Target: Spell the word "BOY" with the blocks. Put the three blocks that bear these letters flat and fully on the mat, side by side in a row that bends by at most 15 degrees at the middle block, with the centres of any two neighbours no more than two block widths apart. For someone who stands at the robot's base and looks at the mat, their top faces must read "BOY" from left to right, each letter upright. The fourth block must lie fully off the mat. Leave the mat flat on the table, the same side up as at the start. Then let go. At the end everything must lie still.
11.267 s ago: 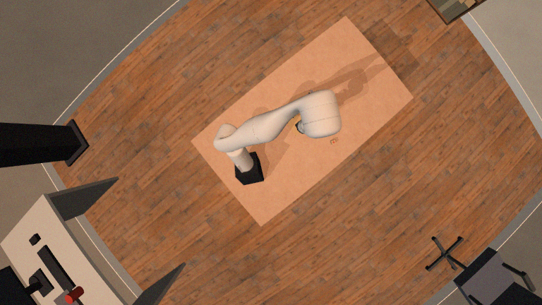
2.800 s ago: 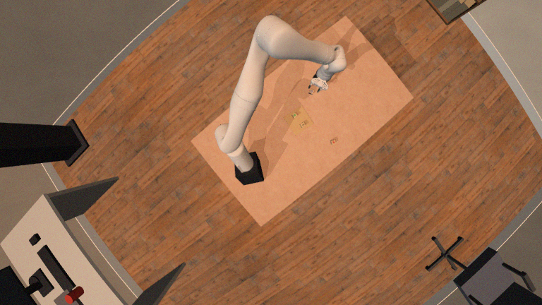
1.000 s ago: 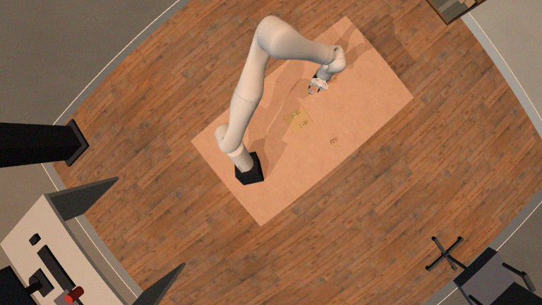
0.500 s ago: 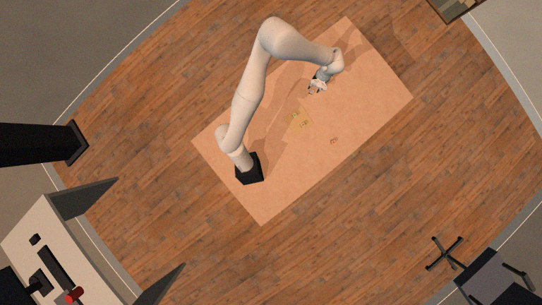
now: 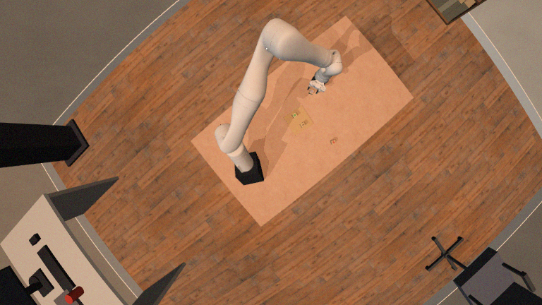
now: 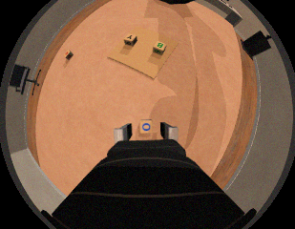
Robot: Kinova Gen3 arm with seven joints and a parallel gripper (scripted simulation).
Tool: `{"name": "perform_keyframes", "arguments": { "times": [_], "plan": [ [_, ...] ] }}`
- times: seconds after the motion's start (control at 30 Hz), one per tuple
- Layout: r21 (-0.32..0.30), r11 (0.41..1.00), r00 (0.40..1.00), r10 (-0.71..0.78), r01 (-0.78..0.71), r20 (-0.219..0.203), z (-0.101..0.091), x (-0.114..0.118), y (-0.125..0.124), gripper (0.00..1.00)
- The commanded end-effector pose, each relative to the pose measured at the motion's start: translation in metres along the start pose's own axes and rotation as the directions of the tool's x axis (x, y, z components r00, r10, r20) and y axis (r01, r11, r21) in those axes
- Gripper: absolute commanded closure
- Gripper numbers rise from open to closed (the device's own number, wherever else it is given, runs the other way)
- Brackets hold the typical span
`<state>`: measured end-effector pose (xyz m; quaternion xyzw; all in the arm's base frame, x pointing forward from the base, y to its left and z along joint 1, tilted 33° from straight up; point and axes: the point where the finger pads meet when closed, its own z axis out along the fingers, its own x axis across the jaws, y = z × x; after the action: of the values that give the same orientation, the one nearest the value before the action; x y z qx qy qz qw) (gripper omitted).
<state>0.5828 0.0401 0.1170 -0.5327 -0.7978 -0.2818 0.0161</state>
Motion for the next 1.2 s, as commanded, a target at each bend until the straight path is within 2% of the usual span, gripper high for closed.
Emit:
{"name": "perform_keyframes", "arguments": {
  "times": [0.0, 0.43, 1.17],
  "plan": [
    [0.002, 1.000, 1.000, 0.001, -0.001, -0.002, 0.0042, 0.0002, -0.0008, 0.00],
    [0.002, 1.000, 1.000, 0.001, -0.001, -0.002, 0.0114, 0.0002, -0.0007, 0.00],
    [0.002, 1.000, 1.000, 0.001, -0.001, -0.002, 0.0118, 0.0002, -0.0007, 0.00]
  ]
}}
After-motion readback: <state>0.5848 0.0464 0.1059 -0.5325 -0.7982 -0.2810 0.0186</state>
